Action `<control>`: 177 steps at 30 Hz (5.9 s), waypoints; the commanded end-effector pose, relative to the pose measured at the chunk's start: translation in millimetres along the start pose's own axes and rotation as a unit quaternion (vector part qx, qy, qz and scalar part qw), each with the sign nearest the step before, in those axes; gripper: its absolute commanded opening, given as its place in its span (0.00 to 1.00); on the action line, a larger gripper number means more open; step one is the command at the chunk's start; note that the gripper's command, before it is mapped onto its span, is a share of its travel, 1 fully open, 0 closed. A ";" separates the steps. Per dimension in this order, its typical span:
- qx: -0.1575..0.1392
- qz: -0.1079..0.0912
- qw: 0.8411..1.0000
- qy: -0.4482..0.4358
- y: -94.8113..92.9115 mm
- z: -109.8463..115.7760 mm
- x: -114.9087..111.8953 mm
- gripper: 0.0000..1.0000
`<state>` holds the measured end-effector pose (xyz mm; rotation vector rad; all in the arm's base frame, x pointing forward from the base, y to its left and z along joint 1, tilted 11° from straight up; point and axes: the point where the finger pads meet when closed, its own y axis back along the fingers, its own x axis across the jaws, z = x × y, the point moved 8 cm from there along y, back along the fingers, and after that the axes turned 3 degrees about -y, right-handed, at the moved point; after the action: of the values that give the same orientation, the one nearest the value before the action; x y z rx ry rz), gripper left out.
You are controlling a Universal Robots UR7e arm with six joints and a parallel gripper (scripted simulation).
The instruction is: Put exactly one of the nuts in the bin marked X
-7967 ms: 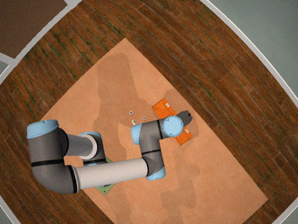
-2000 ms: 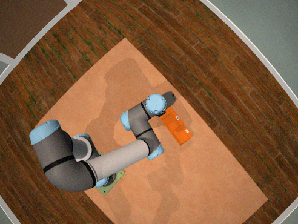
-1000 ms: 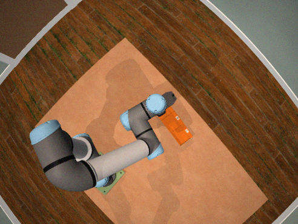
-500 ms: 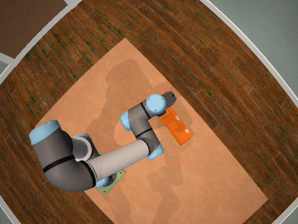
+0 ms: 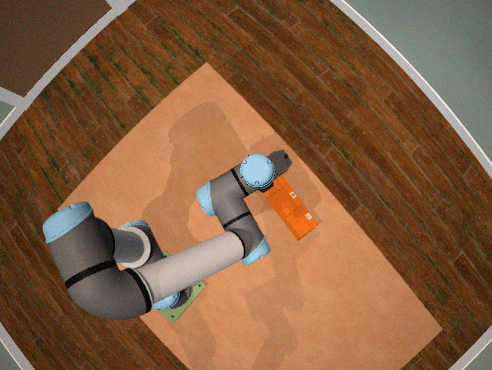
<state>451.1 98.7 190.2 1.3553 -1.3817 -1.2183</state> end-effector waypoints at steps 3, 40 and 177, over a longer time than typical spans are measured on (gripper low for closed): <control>0.001 0.000 1.000 0.000 8.7 -0.3 0.0 0.31; 0.001 0.000 1.000 0.000 168.9 -0.2 0.0 0.31; 0.000 0.000 0.983 -0.183 -31.7 158.7 -61.8 0.64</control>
<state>306.3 175.5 133.3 1.1672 -1.6308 -1.5227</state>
